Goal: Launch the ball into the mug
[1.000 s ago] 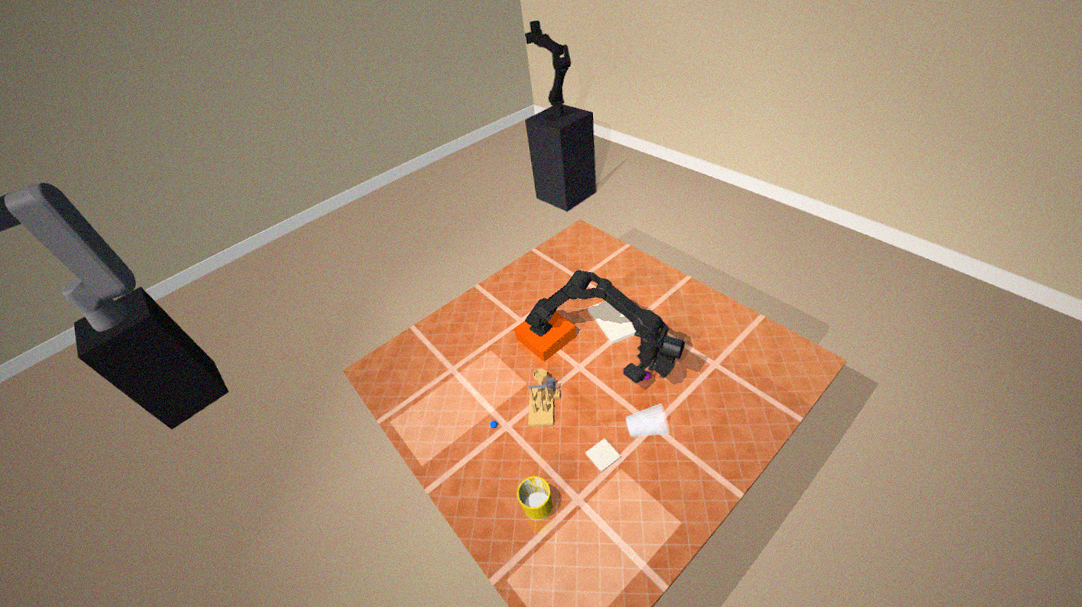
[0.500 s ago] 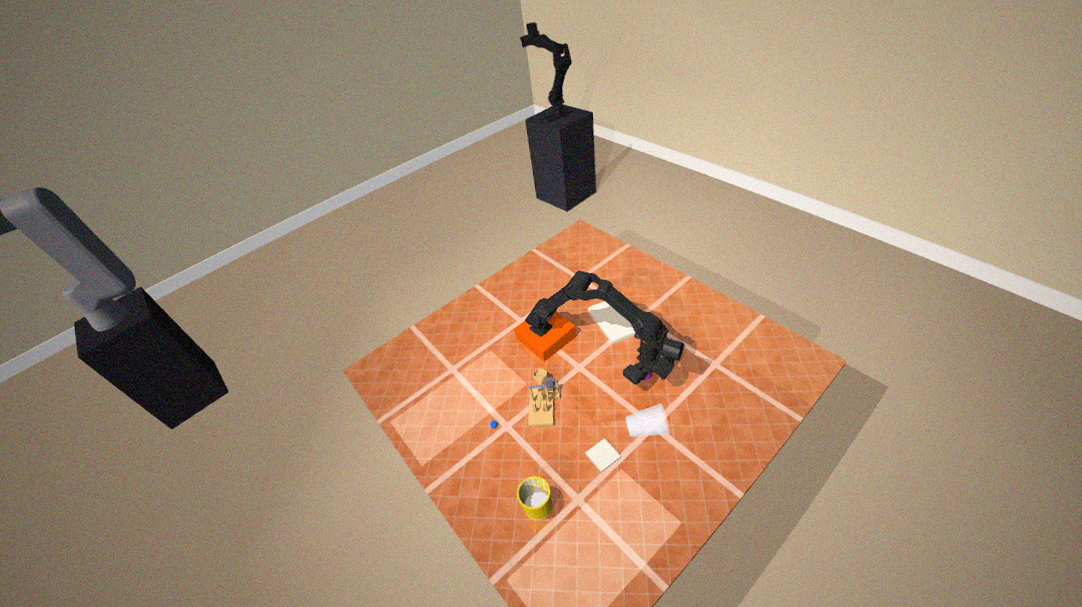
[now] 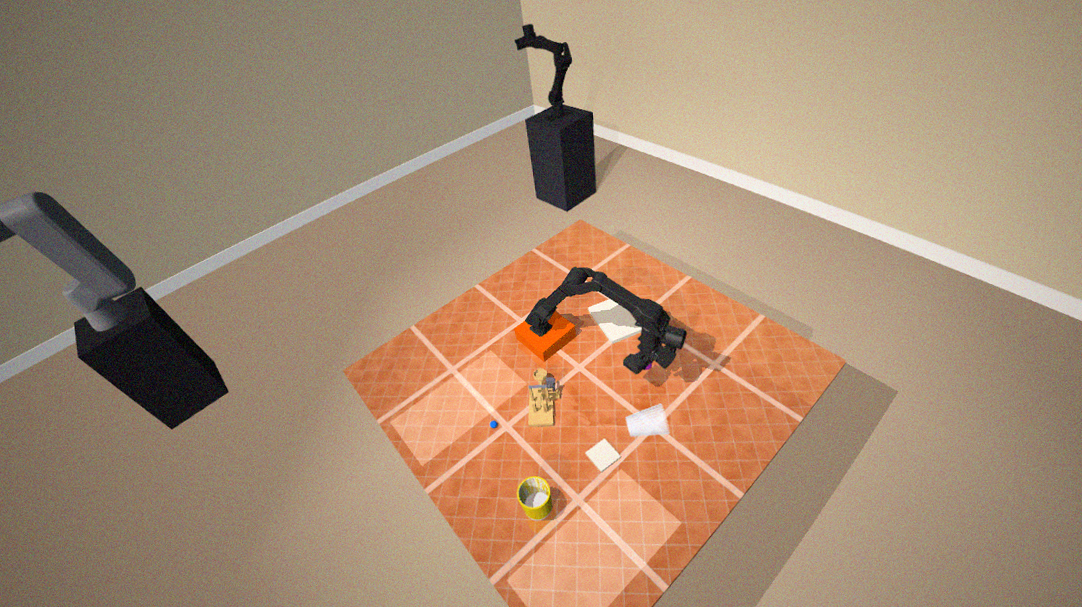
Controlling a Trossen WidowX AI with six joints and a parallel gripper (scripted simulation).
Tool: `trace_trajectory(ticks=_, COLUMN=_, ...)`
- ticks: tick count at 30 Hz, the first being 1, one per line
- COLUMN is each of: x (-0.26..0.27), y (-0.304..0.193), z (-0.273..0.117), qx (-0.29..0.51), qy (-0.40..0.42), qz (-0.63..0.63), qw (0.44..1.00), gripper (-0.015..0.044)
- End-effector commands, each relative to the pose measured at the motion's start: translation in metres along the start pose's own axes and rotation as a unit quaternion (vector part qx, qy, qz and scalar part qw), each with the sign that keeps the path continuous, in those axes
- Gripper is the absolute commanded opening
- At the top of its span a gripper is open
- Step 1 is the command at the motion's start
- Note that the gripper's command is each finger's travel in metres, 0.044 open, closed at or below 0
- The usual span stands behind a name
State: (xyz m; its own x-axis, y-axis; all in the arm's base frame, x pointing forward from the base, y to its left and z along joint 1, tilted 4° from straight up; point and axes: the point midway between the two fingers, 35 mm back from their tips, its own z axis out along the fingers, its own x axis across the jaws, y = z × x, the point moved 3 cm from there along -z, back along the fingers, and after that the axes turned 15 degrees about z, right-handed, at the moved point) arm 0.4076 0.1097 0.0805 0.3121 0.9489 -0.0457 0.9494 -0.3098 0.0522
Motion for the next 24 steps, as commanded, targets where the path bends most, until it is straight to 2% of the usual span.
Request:
trace_trajectory(ticks=1, x=-0.001, y=-0.002, z=-0.032, qx=-0.005, qy=0.002, qz=0.002, qw=1.0, gripper=0.0)
trace_trajectory(ticks=7, x=-0.005, y=-0.008, z=-0.068, qx=-0.005, qy=0.002, qz=0.002, qw=1.0, gripper=0.0)
trace_trajectory(ticks=11, x=-0.01, y=-0.007, z=-0.067, qx=-0.003, qy=0.0, qz=0.006, qw=1.0, gripper=0.0)
trace_trajectory(ticks=24, x=-0.103, y=-0.002, z=-0.059, qx=0.033, qy=-0.014, qz=0.091, qw=0.995, gripper=0.0)
